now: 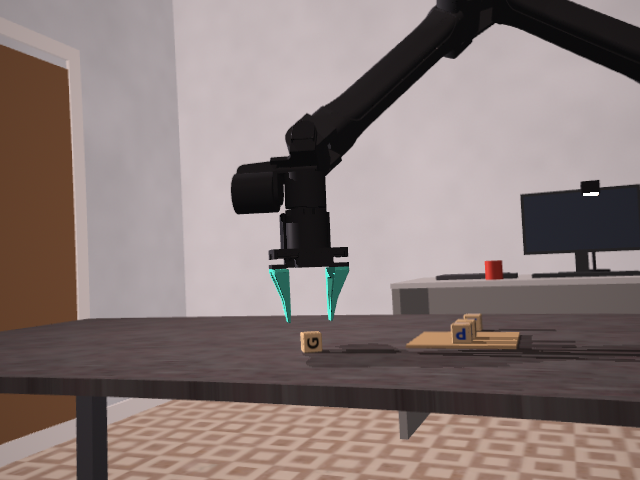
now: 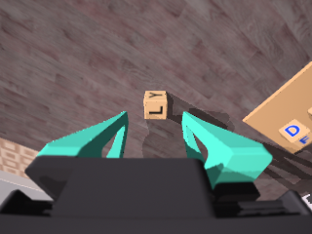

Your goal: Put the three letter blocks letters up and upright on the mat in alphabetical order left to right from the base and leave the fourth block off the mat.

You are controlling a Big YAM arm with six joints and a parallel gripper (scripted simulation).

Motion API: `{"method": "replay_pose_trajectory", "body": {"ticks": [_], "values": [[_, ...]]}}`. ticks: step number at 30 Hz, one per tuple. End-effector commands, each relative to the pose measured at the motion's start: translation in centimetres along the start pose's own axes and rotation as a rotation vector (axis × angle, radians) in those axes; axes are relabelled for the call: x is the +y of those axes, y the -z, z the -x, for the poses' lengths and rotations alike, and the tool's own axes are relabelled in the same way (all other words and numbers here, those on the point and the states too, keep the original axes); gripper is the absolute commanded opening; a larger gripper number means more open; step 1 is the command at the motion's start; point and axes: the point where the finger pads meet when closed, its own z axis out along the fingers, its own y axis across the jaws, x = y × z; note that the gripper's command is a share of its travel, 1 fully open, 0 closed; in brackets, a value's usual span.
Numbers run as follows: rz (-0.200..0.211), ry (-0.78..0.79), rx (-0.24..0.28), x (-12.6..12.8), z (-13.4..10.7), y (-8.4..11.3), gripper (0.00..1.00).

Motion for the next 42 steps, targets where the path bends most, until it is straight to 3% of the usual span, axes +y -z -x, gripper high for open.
{"method": "replay_pose_trajectory", "body": {"ticks": [1,42], "values": [[0.020,-0.006,-0.012,1.54,-0.58,0.02,0.58],[0.011,-0.015,-0.009,1.11,-0.05,-0.48,0.58]]}}
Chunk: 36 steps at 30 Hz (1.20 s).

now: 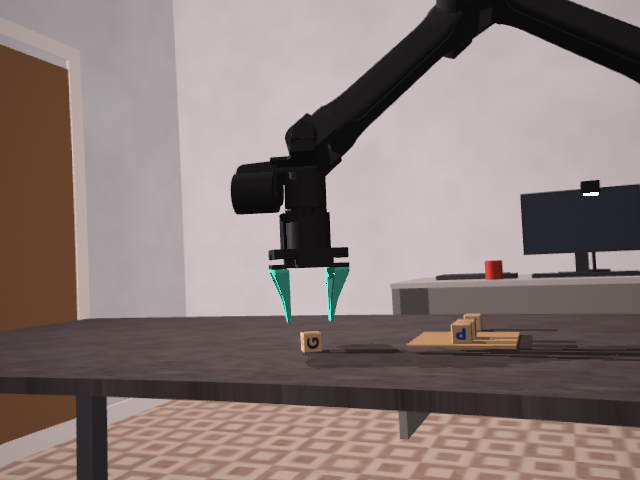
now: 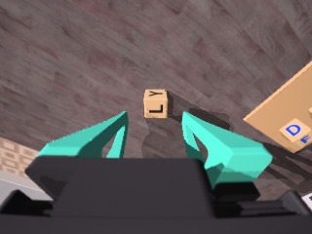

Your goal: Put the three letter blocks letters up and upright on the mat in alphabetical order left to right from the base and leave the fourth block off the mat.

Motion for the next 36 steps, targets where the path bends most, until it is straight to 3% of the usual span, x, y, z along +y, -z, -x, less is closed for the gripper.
{"method": "replay_pose_trajectory", "body": {"ticks": [1,30,36], "values": [[0.012,-0.017,-0.009,1.1,0.2,-0.4,0.58],[0.023,-0.006,-0.013,1.6,0.4,-0.9,0.58],[0.016,-0.017,-0.011,1.3,0.9,-2.5,0.58]]}}
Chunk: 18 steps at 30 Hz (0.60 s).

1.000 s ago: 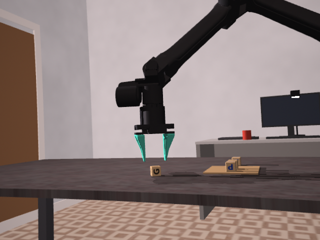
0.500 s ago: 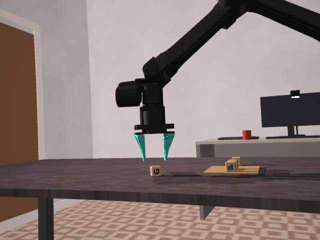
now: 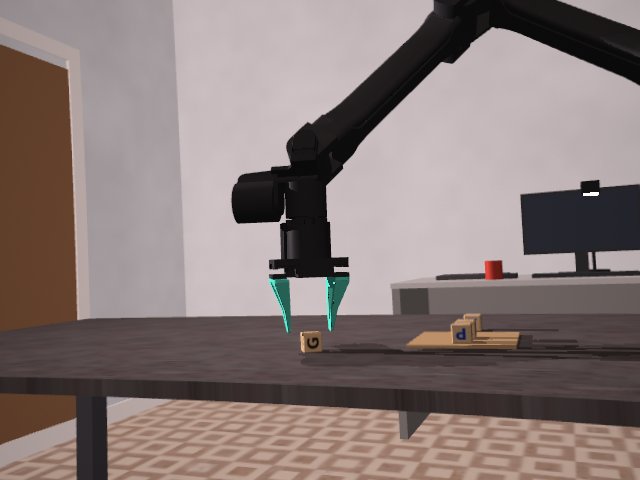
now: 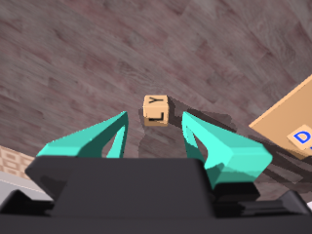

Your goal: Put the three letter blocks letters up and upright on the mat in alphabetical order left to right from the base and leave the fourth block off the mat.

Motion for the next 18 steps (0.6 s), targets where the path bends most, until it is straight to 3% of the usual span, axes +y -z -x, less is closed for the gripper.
{"method": "replay_pose_trajectory", "body": {"ticks": [1,18], "values": [[0.011,-0.010,-0.009,1.2,0.8,-1.4,0.58],[0.010,-0.004,-0.009,1.2,0.4,-2.4,0.58]]}}
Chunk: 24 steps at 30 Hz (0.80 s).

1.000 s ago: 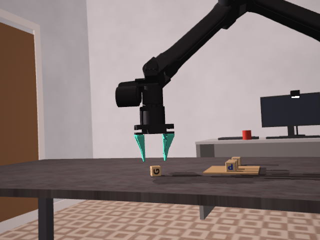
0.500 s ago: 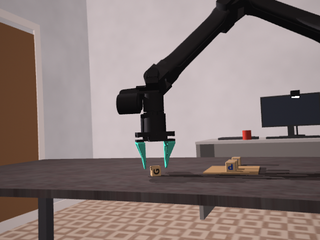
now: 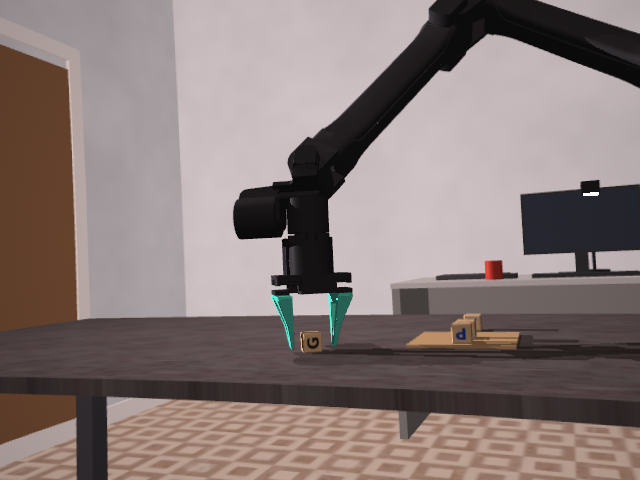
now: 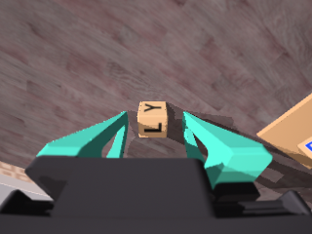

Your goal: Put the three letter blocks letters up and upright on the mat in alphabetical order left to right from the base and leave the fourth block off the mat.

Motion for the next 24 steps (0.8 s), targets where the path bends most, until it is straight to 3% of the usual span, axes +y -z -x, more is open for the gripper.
{"method": "replay_pose_trajectory", "body": {"ticks": [1,11,12,24], "values": [[0.020,-0.012,-0.013,1.56,0.80,-0.23,0.58],[0.020,-0.012,-0.013,1.56,0.80,-0.22,0.58],[0.020,-0.012,-0.013,1.56,0.80,-0.22,0.39],[0.020,-0.012,-0.013,1.56,0.80,-0.22,0.39]]}}
